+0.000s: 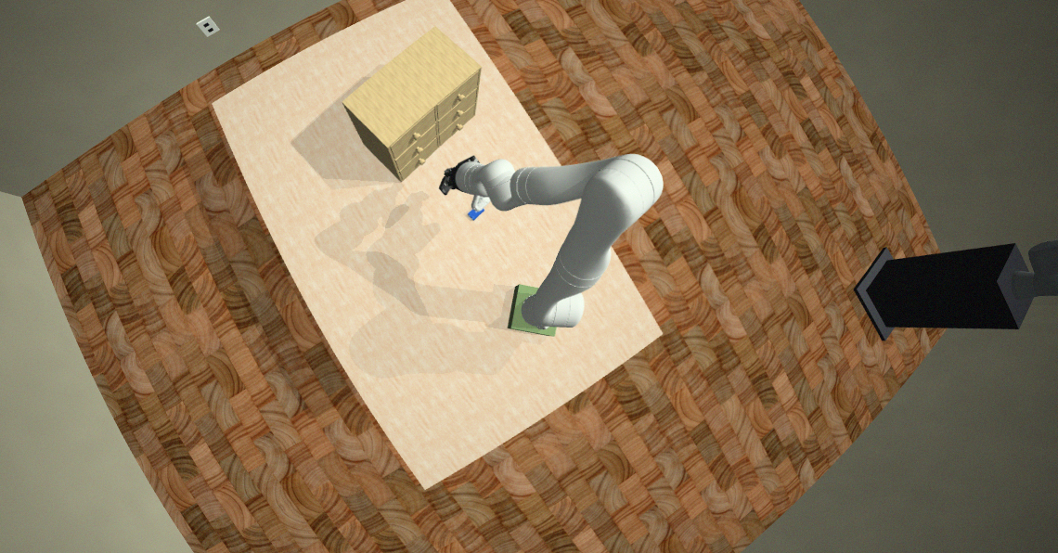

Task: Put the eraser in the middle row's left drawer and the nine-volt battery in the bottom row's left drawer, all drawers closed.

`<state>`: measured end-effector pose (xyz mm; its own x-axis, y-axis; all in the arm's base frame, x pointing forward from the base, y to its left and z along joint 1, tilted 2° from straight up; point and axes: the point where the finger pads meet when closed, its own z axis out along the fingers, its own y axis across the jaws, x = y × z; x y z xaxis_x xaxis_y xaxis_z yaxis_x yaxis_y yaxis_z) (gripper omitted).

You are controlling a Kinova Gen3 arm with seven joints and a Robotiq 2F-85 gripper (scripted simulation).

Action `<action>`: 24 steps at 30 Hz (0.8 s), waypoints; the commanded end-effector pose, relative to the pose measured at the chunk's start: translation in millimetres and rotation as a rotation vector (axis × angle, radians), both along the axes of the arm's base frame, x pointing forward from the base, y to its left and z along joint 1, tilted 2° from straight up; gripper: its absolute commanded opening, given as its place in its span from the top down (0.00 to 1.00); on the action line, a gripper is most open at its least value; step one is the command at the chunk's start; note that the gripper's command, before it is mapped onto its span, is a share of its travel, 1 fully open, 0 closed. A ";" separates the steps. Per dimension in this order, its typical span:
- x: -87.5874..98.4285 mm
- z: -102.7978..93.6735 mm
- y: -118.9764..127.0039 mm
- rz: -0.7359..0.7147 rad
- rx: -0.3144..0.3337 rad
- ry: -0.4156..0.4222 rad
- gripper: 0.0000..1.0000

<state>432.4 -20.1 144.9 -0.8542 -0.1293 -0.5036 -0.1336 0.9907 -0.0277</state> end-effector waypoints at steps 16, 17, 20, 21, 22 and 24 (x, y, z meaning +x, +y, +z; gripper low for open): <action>2.3 -7.3 3.2 0.004 0.009 -0.030 1.00; 2.6 -7.6 3.2 0.004 0.009 -0.032 1.00; 3.6 -8.2 2.9 0.004 0.009 -0.039 1.00; 3.9 -8.4 2.8 0.004 0.009 -0.041 1.00; 4.3 -8.6 2.6 0.004 0.008 -0.043 1.00; 5.0 -8.9 2.3 0.003 0.007 -0.048 1.00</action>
